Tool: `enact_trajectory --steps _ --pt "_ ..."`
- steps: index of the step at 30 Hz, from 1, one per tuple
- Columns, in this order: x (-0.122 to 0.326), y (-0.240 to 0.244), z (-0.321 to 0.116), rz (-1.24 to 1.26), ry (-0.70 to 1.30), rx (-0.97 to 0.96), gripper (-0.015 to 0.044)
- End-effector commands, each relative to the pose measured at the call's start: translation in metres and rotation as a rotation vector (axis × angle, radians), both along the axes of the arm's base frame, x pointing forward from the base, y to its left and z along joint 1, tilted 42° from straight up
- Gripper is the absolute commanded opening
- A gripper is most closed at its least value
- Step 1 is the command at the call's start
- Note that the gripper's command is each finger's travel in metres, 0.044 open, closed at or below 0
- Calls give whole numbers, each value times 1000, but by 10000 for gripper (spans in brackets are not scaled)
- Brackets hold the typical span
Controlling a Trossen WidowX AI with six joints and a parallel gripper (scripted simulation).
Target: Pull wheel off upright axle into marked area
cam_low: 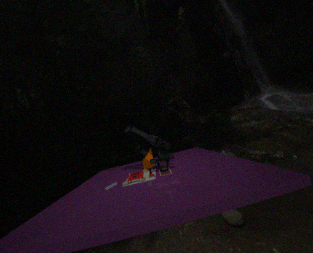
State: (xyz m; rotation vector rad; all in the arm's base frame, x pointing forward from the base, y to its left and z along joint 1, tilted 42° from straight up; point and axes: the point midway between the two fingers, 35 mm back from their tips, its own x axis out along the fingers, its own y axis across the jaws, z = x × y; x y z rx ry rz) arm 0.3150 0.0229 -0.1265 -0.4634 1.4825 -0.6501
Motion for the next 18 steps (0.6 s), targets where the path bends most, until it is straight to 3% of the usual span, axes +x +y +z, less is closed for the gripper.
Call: enact_trajectory --steps 1,6,10,15,18 --pt "2 10 10 0 -3 2 300" --pt "2 39 43 3 -3 -1 300" --pt "2 40 44 3 -2 -1 300" --pt "-34 48 62 -2 -4 17 431" --pt "-67 52 85 -1 1 10 440"
